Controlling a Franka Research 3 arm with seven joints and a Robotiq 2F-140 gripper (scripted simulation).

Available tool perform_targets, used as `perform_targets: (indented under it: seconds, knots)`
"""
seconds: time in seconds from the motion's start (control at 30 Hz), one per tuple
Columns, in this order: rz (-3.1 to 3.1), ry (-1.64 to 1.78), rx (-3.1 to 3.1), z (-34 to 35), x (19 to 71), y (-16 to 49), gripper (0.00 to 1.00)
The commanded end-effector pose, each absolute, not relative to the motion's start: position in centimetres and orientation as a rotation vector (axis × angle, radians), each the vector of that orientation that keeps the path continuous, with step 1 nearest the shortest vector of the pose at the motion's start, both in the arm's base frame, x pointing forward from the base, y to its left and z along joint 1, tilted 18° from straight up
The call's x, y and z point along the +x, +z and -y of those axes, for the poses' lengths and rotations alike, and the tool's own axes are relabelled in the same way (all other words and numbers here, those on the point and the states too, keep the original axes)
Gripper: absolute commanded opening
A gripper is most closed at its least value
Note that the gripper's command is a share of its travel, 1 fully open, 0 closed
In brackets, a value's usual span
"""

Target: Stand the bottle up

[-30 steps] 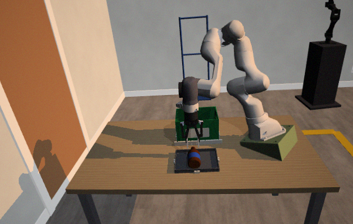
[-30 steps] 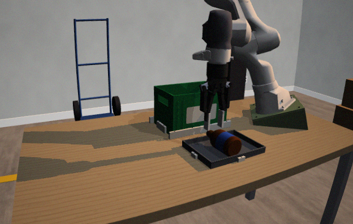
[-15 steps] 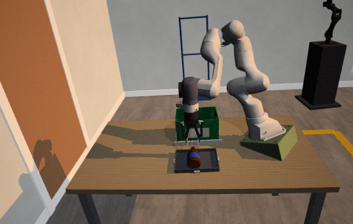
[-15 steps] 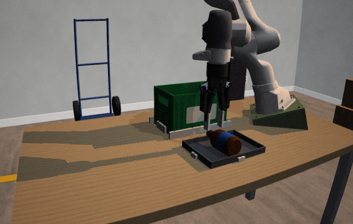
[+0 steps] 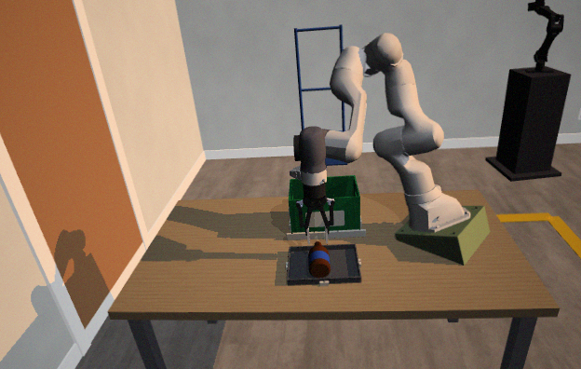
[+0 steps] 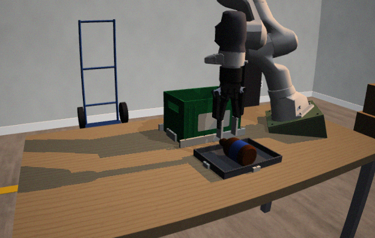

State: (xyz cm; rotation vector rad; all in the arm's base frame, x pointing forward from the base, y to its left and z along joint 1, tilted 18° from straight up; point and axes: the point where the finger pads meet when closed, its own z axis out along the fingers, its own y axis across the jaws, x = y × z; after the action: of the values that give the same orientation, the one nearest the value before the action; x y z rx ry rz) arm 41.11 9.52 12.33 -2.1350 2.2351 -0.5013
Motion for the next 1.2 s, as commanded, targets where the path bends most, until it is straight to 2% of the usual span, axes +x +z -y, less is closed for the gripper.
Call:
perform_targets:
  seconds: [0.0,1.17]
  knots:
    - [-2.237,-0.502,-2.131,-9.44,41.14,12.3,0.38]
    - [-2.237,-0.502,-2.131,-9.27,41.31,11.57,0.38]
